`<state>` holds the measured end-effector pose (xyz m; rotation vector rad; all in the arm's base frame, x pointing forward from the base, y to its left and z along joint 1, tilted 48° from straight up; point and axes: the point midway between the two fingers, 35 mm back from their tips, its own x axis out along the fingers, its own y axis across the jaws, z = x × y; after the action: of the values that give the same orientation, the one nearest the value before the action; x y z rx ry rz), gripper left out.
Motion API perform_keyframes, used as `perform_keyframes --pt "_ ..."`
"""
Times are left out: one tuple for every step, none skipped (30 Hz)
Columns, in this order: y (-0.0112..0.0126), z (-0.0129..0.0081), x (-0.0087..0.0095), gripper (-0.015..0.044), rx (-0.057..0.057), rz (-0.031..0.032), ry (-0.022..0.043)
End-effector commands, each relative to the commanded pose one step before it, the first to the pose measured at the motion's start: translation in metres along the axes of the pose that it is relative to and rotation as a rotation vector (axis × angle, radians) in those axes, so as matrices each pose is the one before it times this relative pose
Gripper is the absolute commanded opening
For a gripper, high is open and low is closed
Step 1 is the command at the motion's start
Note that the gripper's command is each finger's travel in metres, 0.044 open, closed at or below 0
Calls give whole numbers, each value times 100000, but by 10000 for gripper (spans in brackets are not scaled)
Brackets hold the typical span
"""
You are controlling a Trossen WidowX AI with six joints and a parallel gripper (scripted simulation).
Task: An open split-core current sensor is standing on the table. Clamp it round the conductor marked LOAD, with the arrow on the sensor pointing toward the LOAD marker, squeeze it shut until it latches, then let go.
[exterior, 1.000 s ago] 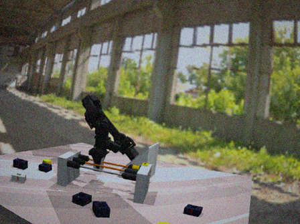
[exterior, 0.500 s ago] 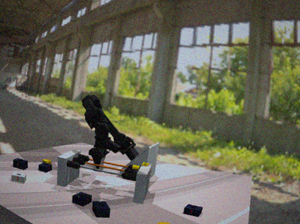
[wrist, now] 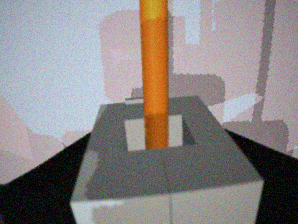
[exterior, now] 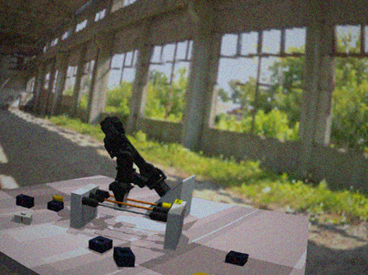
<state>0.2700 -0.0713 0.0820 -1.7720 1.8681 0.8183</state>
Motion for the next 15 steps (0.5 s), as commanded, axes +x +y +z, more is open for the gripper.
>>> perform_keyframes --pt "1 0 0 162 -6 4 1" --pt "0 0 0 155 0 0 0" --pt "0 0 0 149 0 0 0" --pt "0 0 0 142 0 0 0" --pt "0 0 0 135 0 0 0" --pt "0 0 0 129 0 0 0" --pt "0 0 0 122 0 0 0" --pt "0 0 0 115 0 0 0" --pt "-1 5 -8 89 -14 -501 -50" --pt "-3 10 -18 63 -28 -1032 -97" --pt "-5 12 -25 37 -38 -1427 -120" --pt "-6 14 -35 10 -48 -1859 -132" --pt "-8 14 -47 0 -58 -2337 -128" --pt "-11 12 -62 0 -66 -2834 -97" --pt "-52 66 180 0 401 4845 61"
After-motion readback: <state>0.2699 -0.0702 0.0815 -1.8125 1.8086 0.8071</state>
